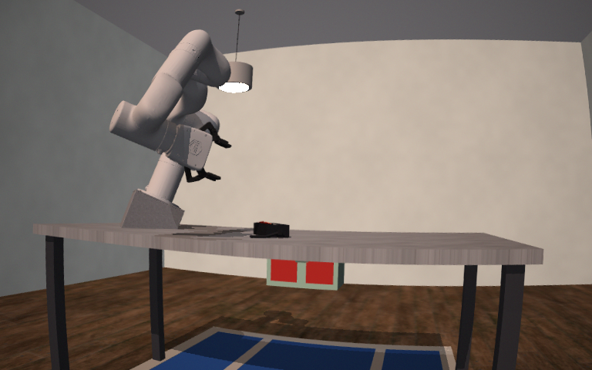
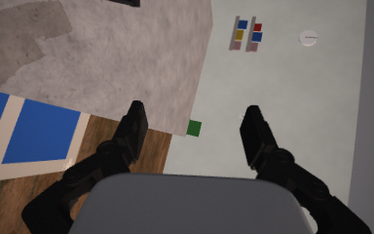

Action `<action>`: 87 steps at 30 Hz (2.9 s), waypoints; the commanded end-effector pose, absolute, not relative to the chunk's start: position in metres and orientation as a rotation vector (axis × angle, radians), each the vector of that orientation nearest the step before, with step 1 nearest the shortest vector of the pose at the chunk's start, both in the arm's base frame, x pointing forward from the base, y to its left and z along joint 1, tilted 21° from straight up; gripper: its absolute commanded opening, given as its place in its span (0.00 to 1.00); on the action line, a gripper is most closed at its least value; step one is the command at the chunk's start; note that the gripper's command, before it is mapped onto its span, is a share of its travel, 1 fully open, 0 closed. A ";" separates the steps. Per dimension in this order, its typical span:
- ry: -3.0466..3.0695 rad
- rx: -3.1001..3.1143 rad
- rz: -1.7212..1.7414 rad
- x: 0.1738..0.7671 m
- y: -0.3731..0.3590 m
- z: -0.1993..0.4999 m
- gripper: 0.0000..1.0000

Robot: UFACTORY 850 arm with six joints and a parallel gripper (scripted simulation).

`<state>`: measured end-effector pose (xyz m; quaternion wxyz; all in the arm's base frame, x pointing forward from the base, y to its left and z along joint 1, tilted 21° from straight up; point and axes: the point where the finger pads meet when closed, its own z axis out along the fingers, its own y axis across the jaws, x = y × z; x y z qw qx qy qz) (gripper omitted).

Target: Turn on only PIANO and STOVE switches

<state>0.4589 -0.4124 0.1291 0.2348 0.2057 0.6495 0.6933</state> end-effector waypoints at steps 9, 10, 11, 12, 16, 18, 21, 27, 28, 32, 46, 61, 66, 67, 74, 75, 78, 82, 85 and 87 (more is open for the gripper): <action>1.783 0.563 1.901 0.459 -0.413 0.130 1.00; 1.783 0.563 1.901 0.459 -0.413 0.130 1.00; 1.783 0.563 1.901 0.459 -0.413 0.130 1.00; 1.783 0.563 1.901 0.459 -0.413 0.130 1.00; 1.783 0.563 1.901 0.459 -0.413 0.130 1.00; 1.783 0.564 1.901 0.459 -0.413 0.130 1.00; 1.792 0.610 1.911 0.466 -0.407 0.130 1.00; 1.844 1.089 1.978 0.517 -0.341 0.132 1.00; 1.844 1.089 1.978 0.517 -0.341 0.132 1.00; 1.828 1.495 1.979 0.540 -0.282 0.129 1.00; 1.535 2.515 1.722 0.526 -0.153 0.110 1.00; 1.389 2.765 1.582 0.506 -0.120 0.103 1.00; 1.389 2.765 1.582 0.506 -0.120 0.103 1.00; 1.389 2.765 1.582 0.506 -0.120 0.103 1.00; 1.389 2.765 1.582 0.506 -0.120 0.103 1.00; 1.389 2.765 1.582 0.506 -0.120 0.103 1.00; 1.389 2.765 1.582 0.506 -0.120 0.103 1.00; 1.389 2.765 1.582 0.506 -0.120 0.103 1.00; 1.389 2.765 1.582 0.506 -0.120 0.103 1.00; 1.389 2.765 1.582 0.506 -0.120 0.103 1.00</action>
